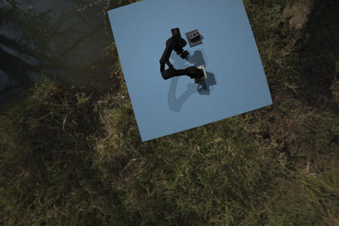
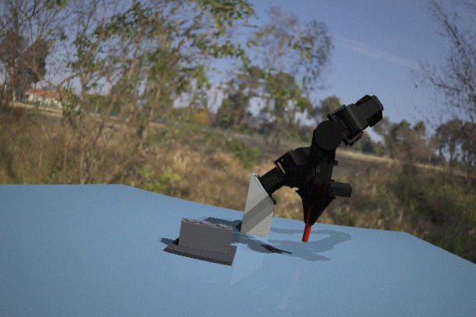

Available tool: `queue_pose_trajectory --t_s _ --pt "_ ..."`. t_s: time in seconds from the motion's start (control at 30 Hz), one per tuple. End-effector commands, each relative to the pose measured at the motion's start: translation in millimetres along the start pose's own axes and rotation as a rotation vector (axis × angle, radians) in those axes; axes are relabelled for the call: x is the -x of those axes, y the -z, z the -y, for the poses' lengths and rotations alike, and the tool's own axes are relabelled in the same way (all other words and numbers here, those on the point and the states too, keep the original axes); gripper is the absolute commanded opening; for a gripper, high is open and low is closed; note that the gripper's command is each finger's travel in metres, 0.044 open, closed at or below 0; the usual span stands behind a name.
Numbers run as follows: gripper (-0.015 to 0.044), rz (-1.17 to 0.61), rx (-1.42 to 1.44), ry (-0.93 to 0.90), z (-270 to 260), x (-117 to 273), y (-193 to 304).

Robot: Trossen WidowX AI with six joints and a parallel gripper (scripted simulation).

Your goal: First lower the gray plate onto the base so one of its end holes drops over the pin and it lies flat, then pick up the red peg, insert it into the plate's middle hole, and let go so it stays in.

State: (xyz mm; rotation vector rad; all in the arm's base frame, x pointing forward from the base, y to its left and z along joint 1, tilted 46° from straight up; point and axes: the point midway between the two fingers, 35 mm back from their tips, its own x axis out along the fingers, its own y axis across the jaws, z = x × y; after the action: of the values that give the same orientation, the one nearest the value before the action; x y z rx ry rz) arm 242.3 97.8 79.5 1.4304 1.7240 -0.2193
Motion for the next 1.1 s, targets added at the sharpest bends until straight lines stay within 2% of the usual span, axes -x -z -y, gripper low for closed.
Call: queue_pose_trajectory --t_s 0.0,0.37,0.4,1.07 --pt "0.0 0.005 0.004 0.002 -1 15 -2" --pt "0.0 0.002 0.004 0.001 -2 49 -4" --pt "0.0 0.001 0.0 0.0 -1 37 -4" --pt "0.0 0.015 0.006 0.002 -20 44 -53"
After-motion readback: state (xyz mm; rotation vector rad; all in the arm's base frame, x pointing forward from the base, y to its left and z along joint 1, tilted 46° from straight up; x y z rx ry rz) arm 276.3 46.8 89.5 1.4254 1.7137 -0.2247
